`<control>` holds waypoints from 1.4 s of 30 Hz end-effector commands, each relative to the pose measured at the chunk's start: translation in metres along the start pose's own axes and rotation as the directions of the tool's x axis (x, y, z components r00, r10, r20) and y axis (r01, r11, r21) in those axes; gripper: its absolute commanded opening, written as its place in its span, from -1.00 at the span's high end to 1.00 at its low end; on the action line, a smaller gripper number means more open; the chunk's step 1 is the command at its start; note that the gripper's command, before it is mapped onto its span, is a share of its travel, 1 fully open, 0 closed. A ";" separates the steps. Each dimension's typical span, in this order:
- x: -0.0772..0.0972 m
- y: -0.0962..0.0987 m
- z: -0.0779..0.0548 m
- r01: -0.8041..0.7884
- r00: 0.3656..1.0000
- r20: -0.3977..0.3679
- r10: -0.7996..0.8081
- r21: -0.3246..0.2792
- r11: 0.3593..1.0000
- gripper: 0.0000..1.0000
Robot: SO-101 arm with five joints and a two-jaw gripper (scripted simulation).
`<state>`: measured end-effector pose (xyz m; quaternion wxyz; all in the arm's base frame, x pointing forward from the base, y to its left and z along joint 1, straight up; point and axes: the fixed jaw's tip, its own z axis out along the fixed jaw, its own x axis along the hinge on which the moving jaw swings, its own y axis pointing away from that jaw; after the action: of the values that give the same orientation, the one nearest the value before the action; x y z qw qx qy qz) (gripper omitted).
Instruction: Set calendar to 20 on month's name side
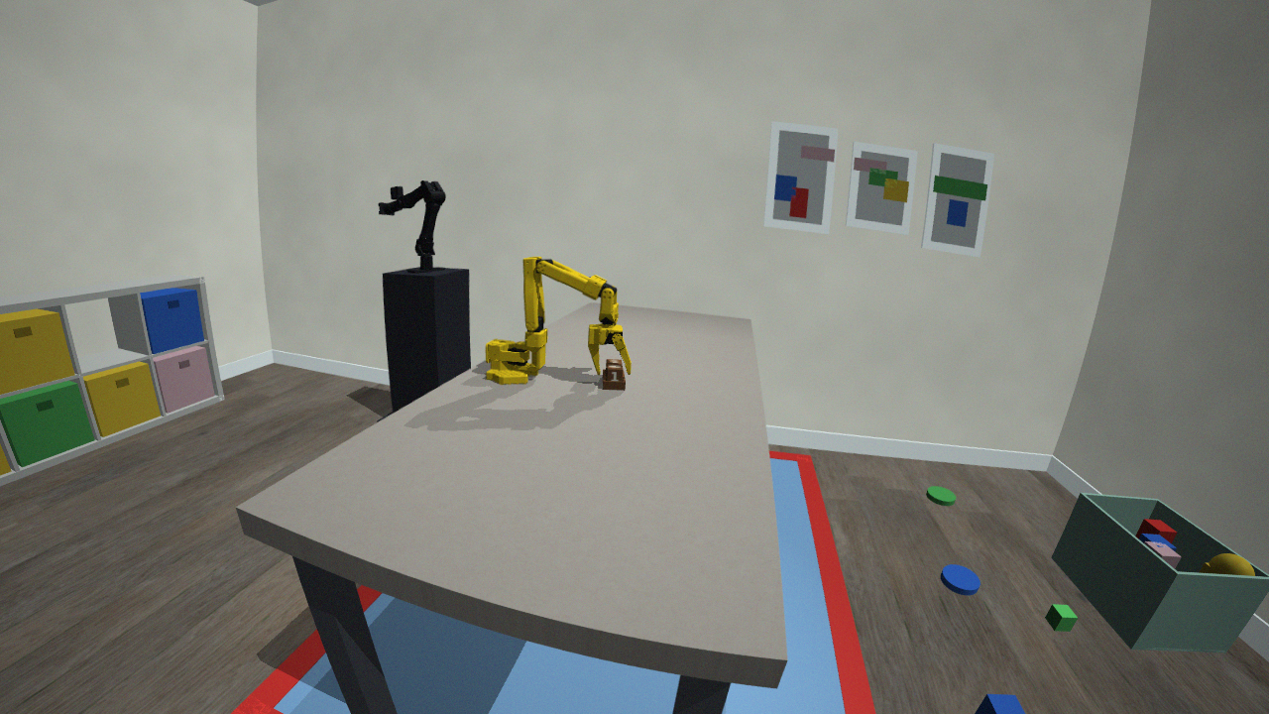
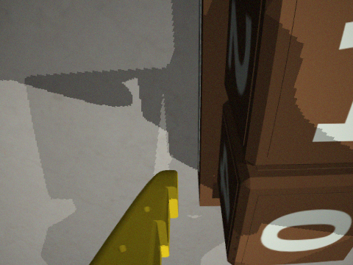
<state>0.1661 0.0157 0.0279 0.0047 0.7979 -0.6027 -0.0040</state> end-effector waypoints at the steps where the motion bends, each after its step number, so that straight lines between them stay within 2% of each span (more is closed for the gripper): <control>1: -0.002 -0.004 -0.002 0.018 1.000 -0.002 -0.018 0.021 1.000 0.33; 23: -0.002 -0.011 -0.002 0.018 1.000 -0.002 -0.018 0.021 1.000 0.58; 42: -0.002 -0.013 -0.002 0.018 1.000 -0.002 -0.018 0.021 1.000 0.66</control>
<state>0.1715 0.0178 0.0245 0.0097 0.8005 -0.5992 -0.0093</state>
